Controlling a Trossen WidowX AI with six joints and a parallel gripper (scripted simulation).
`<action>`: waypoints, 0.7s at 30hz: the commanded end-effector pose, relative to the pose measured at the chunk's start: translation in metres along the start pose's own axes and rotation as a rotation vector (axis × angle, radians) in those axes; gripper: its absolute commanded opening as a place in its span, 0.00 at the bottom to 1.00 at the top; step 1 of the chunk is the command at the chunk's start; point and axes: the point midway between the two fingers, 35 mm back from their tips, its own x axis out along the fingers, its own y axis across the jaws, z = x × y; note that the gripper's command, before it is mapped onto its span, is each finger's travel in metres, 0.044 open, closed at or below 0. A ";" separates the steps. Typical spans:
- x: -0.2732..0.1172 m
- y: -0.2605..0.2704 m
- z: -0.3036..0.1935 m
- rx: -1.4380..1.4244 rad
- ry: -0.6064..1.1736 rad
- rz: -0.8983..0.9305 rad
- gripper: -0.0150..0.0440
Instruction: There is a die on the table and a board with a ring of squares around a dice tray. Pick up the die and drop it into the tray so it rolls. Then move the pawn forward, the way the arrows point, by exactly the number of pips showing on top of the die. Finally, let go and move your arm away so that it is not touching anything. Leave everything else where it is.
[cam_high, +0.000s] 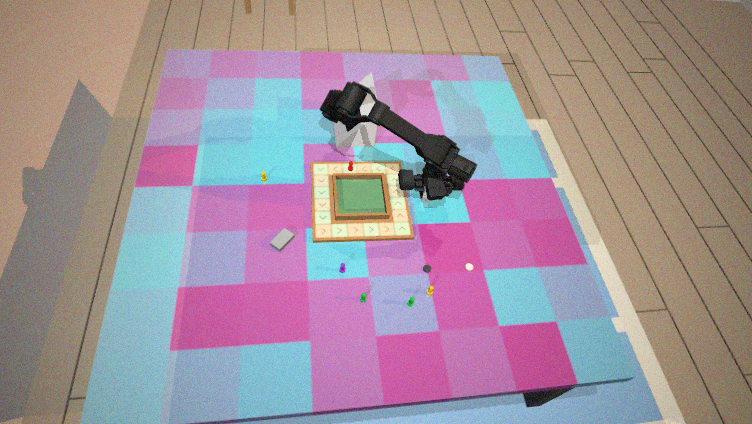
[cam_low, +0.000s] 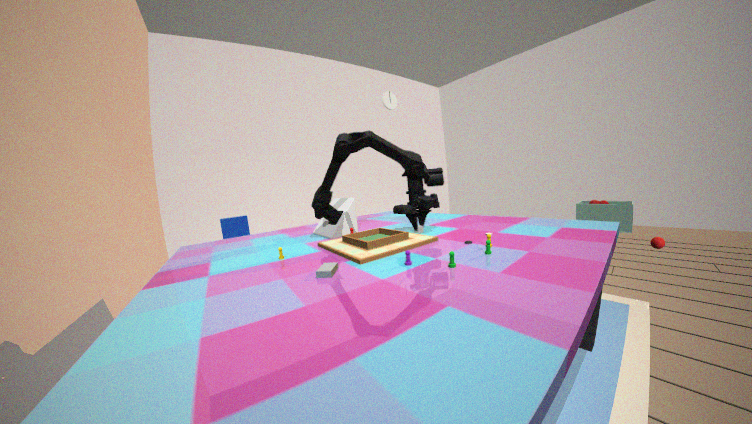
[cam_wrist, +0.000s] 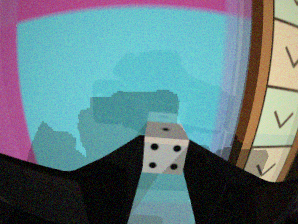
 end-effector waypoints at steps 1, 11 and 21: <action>-0.006 0.000 0.000 -0.006 0.001 -0.005 0.25; -0.068 0.002 0.004 -0.008 0.002 0.000 0.25; -0.121 -0.004 0.000 -0.008 0.003 -0.002 0.25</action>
